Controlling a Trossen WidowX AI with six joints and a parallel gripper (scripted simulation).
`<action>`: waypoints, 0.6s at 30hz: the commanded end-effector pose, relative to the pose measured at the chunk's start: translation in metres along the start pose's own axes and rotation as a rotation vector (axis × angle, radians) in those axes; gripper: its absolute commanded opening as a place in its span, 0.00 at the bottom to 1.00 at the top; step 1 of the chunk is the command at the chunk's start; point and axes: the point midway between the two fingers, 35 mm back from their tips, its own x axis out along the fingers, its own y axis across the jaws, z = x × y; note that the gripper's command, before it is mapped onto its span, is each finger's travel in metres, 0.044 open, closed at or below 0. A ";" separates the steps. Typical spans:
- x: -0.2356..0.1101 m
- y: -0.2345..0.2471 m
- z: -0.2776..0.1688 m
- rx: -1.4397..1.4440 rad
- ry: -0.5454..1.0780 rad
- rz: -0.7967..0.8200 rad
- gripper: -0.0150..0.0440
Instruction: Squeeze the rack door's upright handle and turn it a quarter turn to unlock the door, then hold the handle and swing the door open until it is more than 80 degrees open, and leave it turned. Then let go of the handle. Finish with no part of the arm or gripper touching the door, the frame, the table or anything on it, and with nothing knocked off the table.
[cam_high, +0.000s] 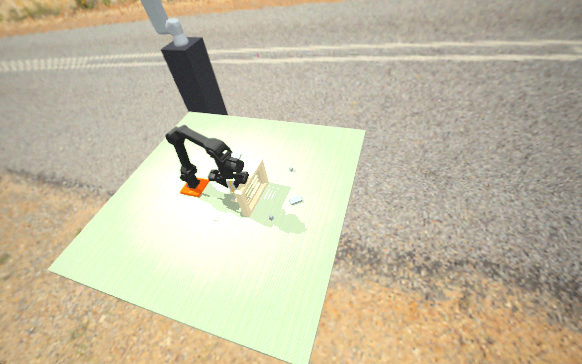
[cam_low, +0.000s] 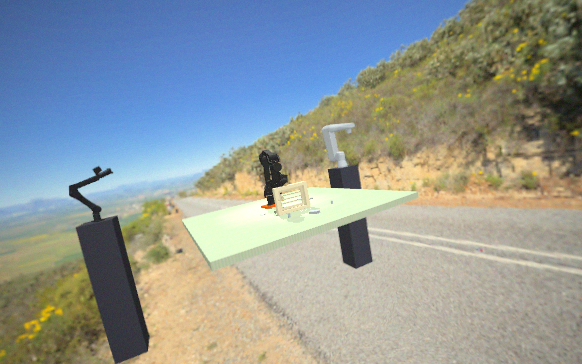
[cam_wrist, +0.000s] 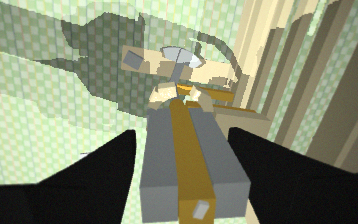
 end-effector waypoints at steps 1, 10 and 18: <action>0.000 0.000 0.000 -0.011 -0.001 0.001 0.52; 0.000 0.000 0.000 -0.011 -0.001 0.001 0.35; 0.000 0.000 0.000 -0.011 -0.001 0.001 0.28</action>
